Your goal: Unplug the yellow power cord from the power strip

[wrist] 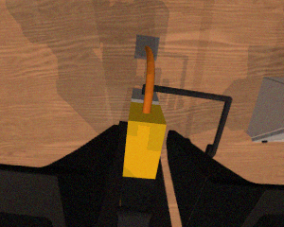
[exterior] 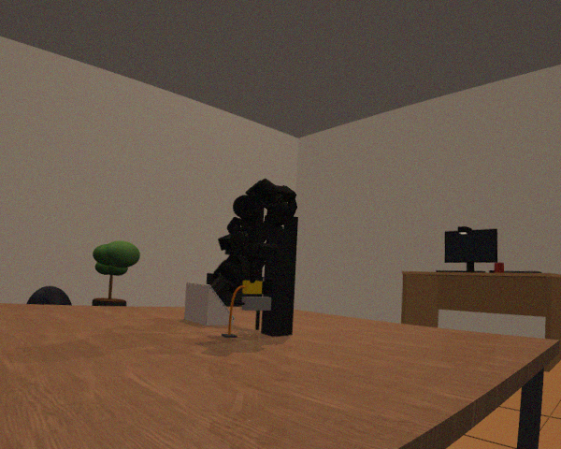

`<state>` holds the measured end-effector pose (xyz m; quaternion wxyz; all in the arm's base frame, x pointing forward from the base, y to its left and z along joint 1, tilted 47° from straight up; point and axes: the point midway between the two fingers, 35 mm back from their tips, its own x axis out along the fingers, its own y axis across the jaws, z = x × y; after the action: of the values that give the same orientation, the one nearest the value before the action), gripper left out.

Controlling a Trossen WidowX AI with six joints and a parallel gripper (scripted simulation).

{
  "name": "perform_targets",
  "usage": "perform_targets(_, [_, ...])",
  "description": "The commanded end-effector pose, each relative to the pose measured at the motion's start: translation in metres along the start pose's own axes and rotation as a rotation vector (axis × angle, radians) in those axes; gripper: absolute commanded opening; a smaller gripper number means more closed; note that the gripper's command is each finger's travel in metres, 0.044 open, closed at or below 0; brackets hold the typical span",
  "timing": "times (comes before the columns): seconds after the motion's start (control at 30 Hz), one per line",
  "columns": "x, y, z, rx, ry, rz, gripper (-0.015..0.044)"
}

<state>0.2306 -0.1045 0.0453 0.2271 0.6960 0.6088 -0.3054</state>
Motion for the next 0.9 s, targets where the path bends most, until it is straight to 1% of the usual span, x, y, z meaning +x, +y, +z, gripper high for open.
perform_targets(0.0, [0.007, -0.001, -0.002, 0.003, 0.007, -0.003, 0.016])
perform_targets(0.17, [0.007, -0.001, -0.002, 0.003, 0.007, -0.003, 0.016])
perform_targets(0.3, [0.004, 0.0, -0.001, -0.001, 0.001, -0.002, 0.0055])
perform_targets(0.57, [0.004, 0.0, -0.001, -0.001, 0.001, -0.002, 0.0002])
perform_targets(0.87, [0.004, 0.001, 0.01, 0.0, 0.0, -0.002, 0.0])
